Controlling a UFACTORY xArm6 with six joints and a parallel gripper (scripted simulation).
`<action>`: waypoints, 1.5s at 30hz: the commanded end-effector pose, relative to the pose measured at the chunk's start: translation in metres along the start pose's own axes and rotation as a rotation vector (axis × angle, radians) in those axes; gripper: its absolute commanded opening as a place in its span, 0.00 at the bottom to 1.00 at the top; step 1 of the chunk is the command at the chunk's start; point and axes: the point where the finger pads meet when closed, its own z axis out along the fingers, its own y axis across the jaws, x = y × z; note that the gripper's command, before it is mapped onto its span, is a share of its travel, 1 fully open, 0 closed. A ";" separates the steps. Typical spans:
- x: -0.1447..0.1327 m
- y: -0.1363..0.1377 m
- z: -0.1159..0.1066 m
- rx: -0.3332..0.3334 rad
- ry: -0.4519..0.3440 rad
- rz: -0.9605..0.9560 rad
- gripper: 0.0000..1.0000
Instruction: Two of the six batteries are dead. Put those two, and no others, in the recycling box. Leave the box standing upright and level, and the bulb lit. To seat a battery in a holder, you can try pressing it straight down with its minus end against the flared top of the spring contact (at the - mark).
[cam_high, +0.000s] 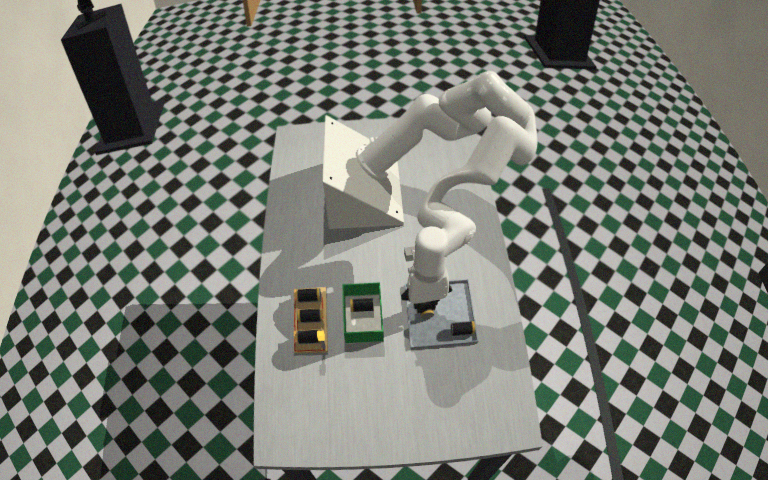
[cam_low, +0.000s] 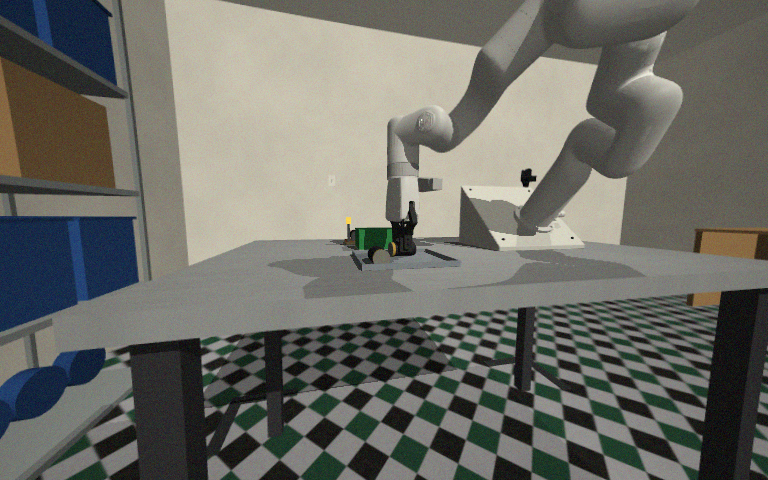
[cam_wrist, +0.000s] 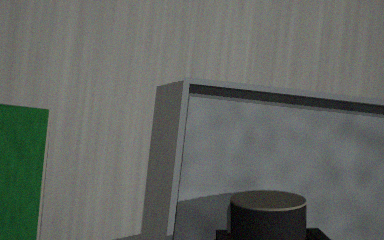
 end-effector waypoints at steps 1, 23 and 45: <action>-0.001 0.000 -0.001 0.001 -0.003 -0.001 0.28; -0.001 0.000 -0.026 0.001 -0.003 -0.001 0.28; -0.001 0.000 -0.112 0.001 -0.003 -0.001 0.28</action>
